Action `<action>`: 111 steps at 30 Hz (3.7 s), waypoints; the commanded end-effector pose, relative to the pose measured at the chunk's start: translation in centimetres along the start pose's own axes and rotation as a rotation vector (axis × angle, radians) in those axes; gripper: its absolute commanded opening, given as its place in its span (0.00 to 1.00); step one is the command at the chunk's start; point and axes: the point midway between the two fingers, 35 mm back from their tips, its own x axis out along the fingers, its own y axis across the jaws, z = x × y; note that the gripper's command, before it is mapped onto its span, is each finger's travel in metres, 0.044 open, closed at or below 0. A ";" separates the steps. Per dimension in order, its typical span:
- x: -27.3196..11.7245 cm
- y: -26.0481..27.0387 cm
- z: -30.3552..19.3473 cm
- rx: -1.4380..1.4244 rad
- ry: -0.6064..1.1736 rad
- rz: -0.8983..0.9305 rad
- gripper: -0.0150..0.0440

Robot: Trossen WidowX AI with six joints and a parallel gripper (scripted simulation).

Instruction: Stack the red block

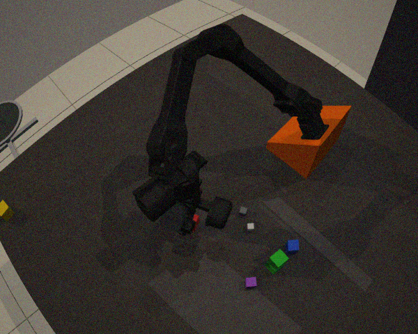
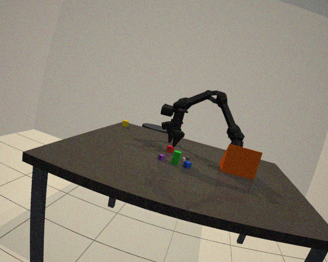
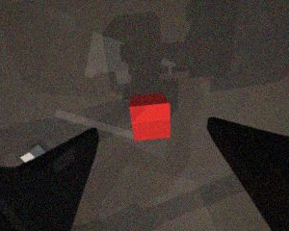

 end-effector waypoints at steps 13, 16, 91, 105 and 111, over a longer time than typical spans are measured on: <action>2.8 0.1 0.0 -0.008 0.003 -0.005 1.00; 3.2 0.1 -0.1 -0.008 0.003 -0.005 1.00; -8.3 1.4 0.7 -0.009 -0.001 0.004 0.25; -8.5 12.5 4.0 -0.028 -0.020 0.039 0.25; -8.6 17.3 4.4 -0.025 -0.015 0.037 0.25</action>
